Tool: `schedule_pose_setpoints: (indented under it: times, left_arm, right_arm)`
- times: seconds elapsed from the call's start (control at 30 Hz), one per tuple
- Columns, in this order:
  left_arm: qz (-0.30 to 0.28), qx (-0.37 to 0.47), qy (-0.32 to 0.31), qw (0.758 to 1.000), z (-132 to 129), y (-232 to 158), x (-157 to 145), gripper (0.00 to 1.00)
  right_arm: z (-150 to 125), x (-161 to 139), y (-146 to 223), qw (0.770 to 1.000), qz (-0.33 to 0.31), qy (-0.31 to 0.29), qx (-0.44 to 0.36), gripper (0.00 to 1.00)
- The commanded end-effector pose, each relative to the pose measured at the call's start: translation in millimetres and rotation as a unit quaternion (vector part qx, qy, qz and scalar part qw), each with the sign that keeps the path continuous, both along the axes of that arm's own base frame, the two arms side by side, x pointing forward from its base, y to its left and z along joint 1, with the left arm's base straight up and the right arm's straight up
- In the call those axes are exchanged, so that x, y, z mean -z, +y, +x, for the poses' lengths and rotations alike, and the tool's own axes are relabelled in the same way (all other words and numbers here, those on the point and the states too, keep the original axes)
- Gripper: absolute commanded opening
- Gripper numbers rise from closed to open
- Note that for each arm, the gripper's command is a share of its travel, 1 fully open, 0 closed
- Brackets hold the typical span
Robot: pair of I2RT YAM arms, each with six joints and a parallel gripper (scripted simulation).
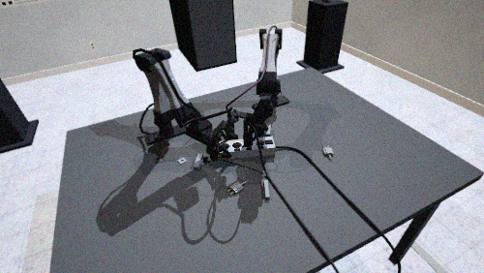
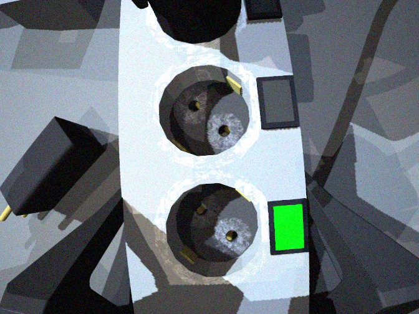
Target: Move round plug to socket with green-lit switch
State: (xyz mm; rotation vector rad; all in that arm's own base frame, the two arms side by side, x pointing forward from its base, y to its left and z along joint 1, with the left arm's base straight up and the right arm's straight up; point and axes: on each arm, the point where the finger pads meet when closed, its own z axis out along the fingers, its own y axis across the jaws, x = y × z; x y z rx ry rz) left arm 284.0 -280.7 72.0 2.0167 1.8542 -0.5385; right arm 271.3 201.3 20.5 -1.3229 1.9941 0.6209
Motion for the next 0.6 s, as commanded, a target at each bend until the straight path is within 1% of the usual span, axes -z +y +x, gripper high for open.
schedule_pose_setpoints:
  times: [0.0, 0.1, 0.17, 0.3, 0.37, 0.4, 0.57]
  left_arm:
    - [0.041, -0.004, 0.015, 0.999, 0.5, -1.2, -2.8, 0.33]
    - [0.035, -0.004, 0.013, 0.999, 0.6, -1.3, -5.6, 0.33]
    - [0.02, -0.004, 0.005, 1.0, 0.7, -1.0, -8.2, 0.33]
    - [-0.041, -0.002, -0.023, 0.999, 1.6, -0.2, -16.6, 0.33]
    - [-0.085, 0.001, -0.048, 0.995, 3.2, -1.1, -26.0, 0.33]
    - [-0.096, 0.005, -0.058, 0.994, 4.3, -2.4, -31.6, 0.33]
    - [-0.075, 0.006, -0.05, 0.996, 6.7, -6.7, -34.5, 0.33]
  right_arm:
    - [8.6, -13.7, 7.7, 1.0, 0.015, -0.026, -0.004, 0.73]
    - [8.6, -13.7, 7.7, 1.0, 0.015, -0.026, -0.004, 0.73]
    - [8.6, -13.7, 7.7, 1.0, 0.015, -0.026, -0.004, 0.73]
    - [6.6, -10.2, 6.2, 1.0, 0.01, -0.019, -0.002, 0.73]
    - [1.2, -0.6, 2.0, 1.0, -0.003, -0.001, 0.002, 0.73]
    - [-3.7, 7.8, -1.8, 1.0, -0.015, 0.015, 0.007, 0.73]
    - [-6.9, 13.5, -4.3, 0.999, -0.022, 0.026, 0.009, 0.73]
